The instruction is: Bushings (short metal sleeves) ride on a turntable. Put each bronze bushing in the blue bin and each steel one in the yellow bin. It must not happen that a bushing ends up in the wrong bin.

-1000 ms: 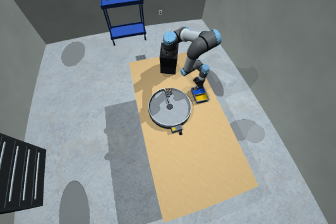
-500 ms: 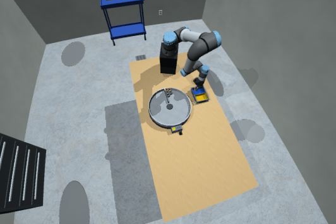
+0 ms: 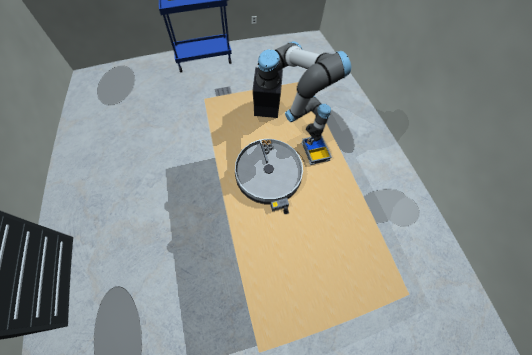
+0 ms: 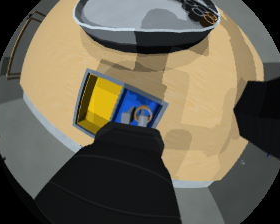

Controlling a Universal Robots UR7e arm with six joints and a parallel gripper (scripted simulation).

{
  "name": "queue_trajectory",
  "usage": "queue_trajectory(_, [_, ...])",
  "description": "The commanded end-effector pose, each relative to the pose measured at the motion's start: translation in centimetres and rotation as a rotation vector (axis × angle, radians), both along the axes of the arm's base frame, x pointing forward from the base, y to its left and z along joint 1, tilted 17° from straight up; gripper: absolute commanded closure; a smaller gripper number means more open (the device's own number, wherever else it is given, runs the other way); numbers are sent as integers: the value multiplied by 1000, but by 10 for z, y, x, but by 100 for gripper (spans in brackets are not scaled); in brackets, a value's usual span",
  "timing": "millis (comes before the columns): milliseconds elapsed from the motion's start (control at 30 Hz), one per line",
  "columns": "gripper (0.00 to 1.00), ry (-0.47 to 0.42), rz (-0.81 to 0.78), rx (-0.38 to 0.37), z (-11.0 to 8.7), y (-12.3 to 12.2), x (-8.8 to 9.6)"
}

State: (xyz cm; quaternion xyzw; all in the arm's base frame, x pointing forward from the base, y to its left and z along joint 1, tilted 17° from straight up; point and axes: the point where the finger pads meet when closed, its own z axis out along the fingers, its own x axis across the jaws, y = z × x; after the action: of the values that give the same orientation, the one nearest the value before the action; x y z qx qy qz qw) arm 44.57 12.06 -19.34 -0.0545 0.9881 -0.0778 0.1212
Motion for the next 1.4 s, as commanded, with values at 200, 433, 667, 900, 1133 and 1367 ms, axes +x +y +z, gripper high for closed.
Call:
queue_trajectory(200, [100,-1,0,0,-6,-1,2])
queue_trajectory(433, [100,-1,0,0,-8,-1,2])
queue_trajectory(667, [100,-1,0,0,-13,-2,4])
queue_trajectory(900, [100,-1,0,0,-16,-2,5])
queue_trajectory(1133, [100,-1,0,0,-19,-3,5])
queue_trajectory(1367, [100,-1,0,0,-19,-3,5])
